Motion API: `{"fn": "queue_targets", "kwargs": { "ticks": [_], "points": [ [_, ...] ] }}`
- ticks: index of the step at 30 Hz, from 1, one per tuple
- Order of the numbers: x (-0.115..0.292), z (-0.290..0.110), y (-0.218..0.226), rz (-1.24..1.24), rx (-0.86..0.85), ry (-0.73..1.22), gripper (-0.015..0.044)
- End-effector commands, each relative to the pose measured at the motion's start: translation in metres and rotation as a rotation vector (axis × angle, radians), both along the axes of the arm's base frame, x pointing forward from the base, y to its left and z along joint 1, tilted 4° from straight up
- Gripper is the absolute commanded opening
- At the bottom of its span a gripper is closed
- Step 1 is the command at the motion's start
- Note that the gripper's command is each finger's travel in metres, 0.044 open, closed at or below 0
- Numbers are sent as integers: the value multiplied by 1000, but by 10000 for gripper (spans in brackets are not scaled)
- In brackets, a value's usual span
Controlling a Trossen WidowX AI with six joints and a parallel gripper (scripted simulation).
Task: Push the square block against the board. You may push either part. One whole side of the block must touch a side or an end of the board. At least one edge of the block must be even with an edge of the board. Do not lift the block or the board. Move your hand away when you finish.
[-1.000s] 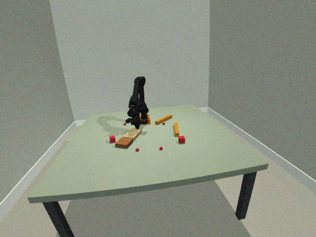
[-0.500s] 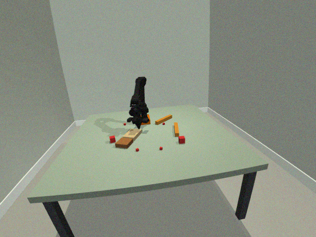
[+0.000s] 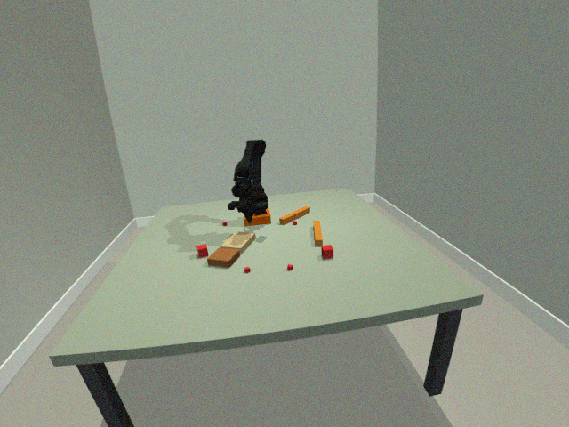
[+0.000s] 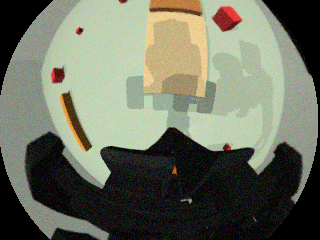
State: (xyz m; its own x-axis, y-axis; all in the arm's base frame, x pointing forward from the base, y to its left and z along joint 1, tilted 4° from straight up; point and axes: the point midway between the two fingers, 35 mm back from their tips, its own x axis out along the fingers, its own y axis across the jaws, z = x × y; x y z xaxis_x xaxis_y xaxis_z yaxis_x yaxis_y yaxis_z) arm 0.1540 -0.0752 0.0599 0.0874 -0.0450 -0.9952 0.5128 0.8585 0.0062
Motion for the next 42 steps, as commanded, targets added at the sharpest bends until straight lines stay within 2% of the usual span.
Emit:
{"fn": "queue_targets", "kwargs": {
  "ticks": [1,8,11,13,42],
  "points": [
    [-4,2,1,-8,3,19,0],
    [16,-1,-14,-8,1,18,0],
    [19,-40,-15,-11,2,18,0],
    [18,-51,-15,-12,2,18,0],
    [38,-47,-26,-12,1,17,0]
  ]
}}
